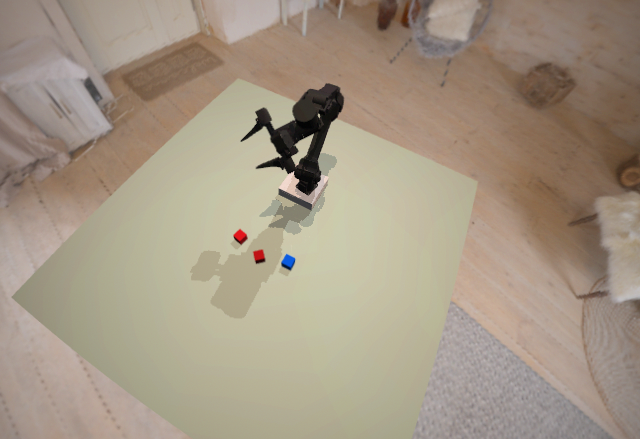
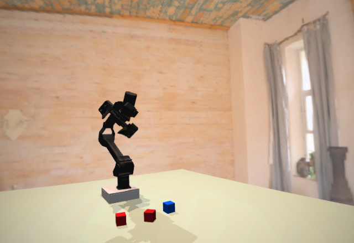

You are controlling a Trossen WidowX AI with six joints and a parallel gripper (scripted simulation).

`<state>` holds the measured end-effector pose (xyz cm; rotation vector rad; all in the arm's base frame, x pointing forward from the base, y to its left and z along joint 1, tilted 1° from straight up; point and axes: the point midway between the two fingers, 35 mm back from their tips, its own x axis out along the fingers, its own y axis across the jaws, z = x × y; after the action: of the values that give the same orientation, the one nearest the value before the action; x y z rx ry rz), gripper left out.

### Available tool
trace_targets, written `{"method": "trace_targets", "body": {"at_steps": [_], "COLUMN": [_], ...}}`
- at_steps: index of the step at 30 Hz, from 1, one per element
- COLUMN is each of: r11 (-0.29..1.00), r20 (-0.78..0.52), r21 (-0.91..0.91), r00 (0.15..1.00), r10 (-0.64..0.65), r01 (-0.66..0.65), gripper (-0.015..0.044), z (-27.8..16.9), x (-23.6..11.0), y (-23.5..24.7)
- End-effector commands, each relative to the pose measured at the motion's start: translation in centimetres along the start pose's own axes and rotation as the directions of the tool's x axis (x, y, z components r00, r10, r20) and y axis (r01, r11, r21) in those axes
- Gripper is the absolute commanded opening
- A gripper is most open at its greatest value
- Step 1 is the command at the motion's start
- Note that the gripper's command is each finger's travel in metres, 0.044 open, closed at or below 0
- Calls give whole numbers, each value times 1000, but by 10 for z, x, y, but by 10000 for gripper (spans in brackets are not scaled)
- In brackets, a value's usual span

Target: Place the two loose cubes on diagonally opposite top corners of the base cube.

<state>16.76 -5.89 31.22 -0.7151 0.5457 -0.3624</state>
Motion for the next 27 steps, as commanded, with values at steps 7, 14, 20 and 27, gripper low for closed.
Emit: {"method": "trace_targets", "body": {"at_steps": [7, 14, 20, 27], "r11": [991, 954, 904, 830], "r20": [-60, -157, -250, -364], "r21": [78, 203, 328, 483], "r00": [992, 955, 897, 798], "r10": [112, 252, 363, 480], "r01": [-108, -218, -274, -279], "gripper": [265, 265, 265, 265], "z": [17, 32, 40, 43], "x": [18, 42, 62, 86], "y": [22, 54, 84, 121]}}
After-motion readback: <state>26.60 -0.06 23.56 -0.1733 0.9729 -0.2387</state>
